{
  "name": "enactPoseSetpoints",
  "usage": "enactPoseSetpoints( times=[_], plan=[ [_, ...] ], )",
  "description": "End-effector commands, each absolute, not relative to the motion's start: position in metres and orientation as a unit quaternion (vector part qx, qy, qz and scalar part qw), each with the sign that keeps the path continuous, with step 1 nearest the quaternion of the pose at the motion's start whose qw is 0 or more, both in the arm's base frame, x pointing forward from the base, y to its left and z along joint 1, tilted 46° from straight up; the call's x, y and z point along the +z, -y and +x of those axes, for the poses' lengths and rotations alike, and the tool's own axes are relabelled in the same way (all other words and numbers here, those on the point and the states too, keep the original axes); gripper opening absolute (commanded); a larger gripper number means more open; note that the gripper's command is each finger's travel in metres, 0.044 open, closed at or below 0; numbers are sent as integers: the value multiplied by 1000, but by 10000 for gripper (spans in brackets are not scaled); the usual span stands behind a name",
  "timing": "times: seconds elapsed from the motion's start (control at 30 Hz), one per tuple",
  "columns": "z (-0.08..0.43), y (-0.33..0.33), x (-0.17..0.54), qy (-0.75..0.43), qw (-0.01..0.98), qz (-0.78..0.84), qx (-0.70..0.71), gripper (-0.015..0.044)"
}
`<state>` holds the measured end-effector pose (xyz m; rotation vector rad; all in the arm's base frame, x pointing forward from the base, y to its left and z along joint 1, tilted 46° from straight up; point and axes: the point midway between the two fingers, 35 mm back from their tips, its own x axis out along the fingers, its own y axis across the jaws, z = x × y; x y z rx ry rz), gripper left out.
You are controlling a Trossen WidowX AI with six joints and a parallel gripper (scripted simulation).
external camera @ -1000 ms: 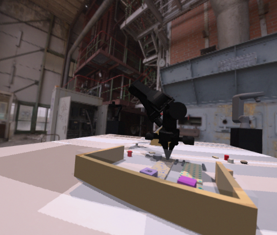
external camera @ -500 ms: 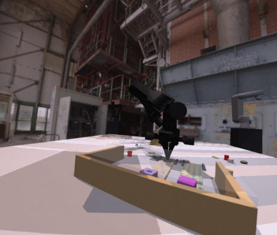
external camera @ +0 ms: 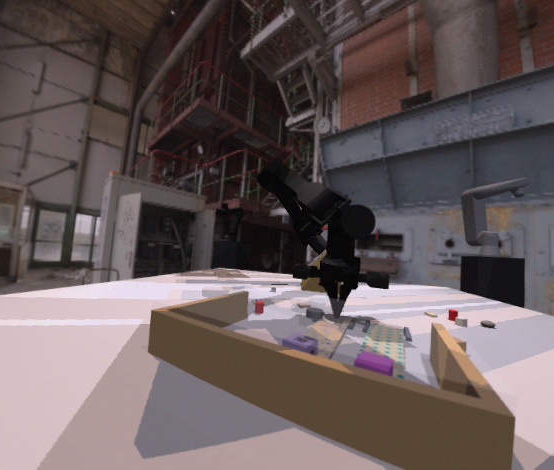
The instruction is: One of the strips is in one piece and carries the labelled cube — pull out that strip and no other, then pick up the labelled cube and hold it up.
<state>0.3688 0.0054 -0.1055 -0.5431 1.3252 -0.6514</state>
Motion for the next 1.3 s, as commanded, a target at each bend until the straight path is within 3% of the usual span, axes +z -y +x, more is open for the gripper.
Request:
enactPoseSetpoints(
  times=[0.0,0.57,1.27],
  plan=[
    [359,-3,-110,-602,701,-243,-295,0],
    [365,-9,-102,-602,702,-243,-295,0],
    [336,-4,-114,-602,701,-243,-295,0]
  ],
)
